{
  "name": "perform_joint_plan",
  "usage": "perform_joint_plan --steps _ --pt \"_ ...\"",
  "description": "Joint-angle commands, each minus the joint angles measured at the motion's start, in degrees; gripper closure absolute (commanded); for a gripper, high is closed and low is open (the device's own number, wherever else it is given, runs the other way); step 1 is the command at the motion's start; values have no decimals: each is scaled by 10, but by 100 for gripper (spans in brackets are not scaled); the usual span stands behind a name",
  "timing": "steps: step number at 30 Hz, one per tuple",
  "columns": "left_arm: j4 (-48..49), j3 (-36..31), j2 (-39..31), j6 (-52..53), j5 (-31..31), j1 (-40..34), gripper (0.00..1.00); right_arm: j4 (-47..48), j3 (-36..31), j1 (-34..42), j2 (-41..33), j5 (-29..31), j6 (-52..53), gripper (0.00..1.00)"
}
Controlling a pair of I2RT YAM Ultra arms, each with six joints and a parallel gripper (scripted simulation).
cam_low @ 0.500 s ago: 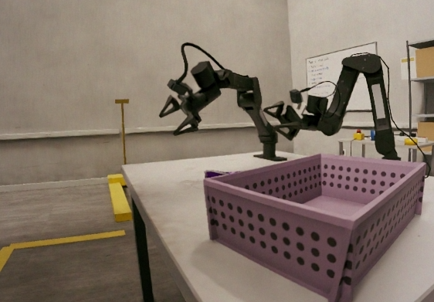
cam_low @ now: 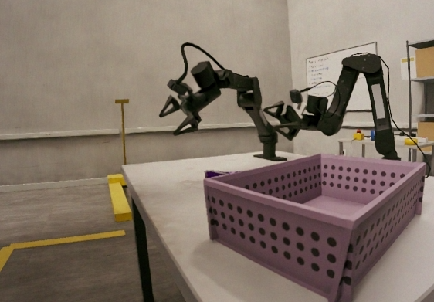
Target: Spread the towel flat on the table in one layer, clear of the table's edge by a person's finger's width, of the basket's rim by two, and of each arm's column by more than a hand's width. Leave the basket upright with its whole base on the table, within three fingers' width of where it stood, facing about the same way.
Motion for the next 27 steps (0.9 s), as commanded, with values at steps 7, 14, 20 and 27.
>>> perform_joint_plan --steps 7,14,20,27 --pt "-80 40 -62 48 72 -2 0 42 -93 3 -113 -46 31 0" --pt "-168 68 -113 84 141 -1 0 98 -206 5 -224 -89 52 0" --pt "-262 95 -168 117 209 2 0 153 -312 6 -329 -132 73 0" --pt "-421 133 -281 185 337 -7 0 247 -499 -9 -514 -215 113 0"
